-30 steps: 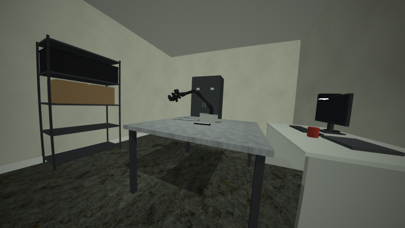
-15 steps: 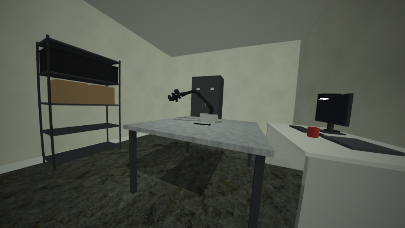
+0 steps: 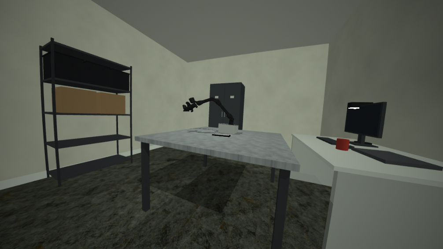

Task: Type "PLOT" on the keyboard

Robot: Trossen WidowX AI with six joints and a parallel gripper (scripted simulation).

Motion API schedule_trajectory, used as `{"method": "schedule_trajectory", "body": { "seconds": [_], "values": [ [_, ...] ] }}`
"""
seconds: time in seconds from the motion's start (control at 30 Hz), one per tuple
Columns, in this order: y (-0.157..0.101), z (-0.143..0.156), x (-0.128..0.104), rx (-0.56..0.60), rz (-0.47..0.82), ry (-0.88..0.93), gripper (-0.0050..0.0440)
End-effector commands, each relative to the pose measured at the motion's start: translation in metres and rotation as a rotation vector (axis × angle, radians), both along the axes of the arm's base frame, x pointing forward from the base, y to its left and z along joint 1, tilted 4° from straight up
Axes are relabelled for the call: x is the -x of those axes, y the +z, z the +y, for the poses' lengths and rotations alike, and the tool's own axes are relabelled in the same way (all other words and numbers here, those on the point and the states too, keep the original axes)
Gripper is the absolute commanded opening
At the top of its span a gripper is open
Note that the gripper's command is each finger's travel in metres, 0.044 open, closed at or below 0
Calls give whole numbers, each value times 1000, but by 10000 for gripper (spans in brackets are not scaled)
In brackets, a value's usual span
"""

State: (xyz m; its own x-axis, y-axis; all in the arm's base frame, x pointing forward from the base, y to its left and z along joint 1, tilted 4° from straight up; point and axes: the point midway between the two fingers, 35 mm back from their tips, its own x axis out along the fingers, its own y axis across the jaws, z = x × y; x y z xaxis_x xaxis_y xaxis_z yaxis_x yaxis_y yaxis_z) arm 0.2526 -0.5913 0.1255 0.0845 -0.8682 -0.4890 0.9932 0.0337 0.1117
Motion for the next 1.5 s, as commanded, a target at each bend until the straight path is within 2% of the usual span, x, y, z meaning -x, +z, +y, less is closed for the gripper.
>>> {"method": "schedule_trajectory", "body": {
  "seconds": [0.0, 0.1, 0.13, 0.47, 0.6, 0.67, 0.7, 1.17, 1.23, 1.27, 1.47],
  "values": [
    [-15, 29, -31, -57, 33, 84, 0],
    [-18, 35, -38, -67, 39, 102, 0],
    [-25, 52, -56, -95, 56, 153, 0],
    [-48, 115, -109, -183, 119, 320, 0],
    [-58, 145, -128, -220, 149, 393, 0],
    [-58, 145, -128, -220, 149, 393, 0],
    [-65, 167, -140, -246, 171, 443, 0],
    [-96, 278, -180, -365, 289, 690, 0],
    [-96, 278, -180, -365, 289, 690, 0],
    [-102, 302, -184, -389, 317, 742, 0],
    [-113, 349, -189, -436, 374, 843, 0]
  ]
}}
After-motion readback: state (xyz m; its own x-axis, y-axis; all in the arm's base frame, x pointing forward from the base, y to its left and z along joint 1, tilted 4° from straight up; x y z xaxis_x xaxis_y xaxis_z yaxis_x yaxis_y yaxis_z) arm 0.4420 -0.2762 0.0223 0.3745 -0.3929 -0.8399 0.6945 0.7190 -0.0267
